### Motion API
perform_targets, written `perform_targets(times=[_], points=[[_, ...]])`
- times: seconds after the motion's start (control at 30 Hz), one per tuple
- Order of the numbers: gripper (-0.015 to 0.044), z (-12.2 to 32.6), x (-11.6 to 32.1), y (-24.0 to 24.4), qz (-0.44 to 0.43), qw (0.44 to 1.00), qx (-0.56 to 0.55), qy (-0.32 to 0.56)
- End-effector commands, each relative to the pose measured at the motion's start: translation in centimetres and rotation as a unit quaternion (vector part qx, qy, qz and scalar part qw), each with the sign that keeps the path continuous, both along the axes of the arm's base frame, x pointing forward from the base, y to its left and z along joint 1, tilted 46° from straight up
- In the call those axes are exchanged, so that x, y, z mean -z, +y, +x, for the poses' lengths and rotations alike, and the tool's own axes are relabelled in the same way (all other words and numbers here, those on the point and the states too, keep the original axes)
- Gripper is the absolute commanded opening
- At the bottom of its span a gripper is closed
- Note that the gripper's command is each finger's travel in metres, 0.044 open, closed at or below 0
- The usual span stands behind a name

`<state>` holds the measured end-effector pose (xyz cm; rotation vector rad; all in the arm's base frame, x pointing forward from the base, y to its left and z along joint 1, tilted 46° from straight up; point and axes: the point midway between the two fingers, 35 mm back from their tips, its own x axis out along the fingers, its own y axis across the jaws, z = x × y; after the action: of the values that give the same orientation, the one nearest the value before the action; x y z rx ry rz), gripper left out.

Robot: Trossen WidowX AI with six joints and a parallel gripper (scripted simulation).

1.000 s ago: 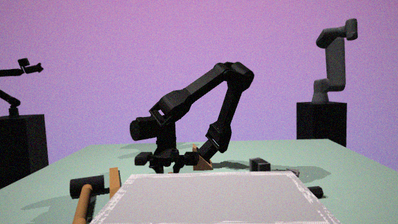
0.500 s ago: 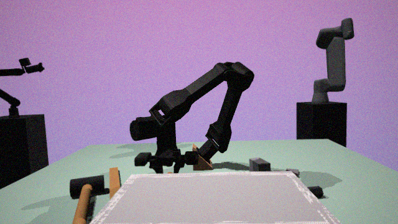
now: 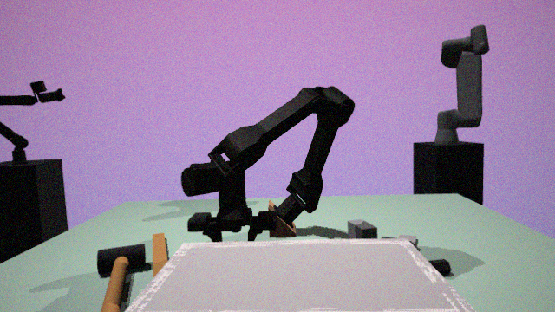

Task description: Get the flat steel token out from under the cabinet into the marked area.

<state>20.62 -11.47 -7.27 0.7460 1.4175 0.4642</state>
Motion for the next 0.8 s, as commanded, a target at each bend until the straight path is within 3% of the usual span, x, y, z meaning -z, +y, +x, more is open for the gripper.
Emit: perform_targets(times=[0.0, 0.27, 0.4, 0.7, 0.77], points=[[0.027, 0.01, 0.05, 0.05, 0.001, 1.0, 0.001, -0.001], [0.027, -0.26, 0.3, 0.36, 0.001, 1.0, 0.002, 0.001], [0.0165, -0.13, 0.18, 0.16, -0.001, 1.0, 0.0, -0.001], [0.0105, -0.13, 0.18, 0.16, -0.001, 1.0, 0.0, -0.001], [0.0052, -0.13, 0.18, 0.16, -0.001, 1.0, 0.0, -0.001]])
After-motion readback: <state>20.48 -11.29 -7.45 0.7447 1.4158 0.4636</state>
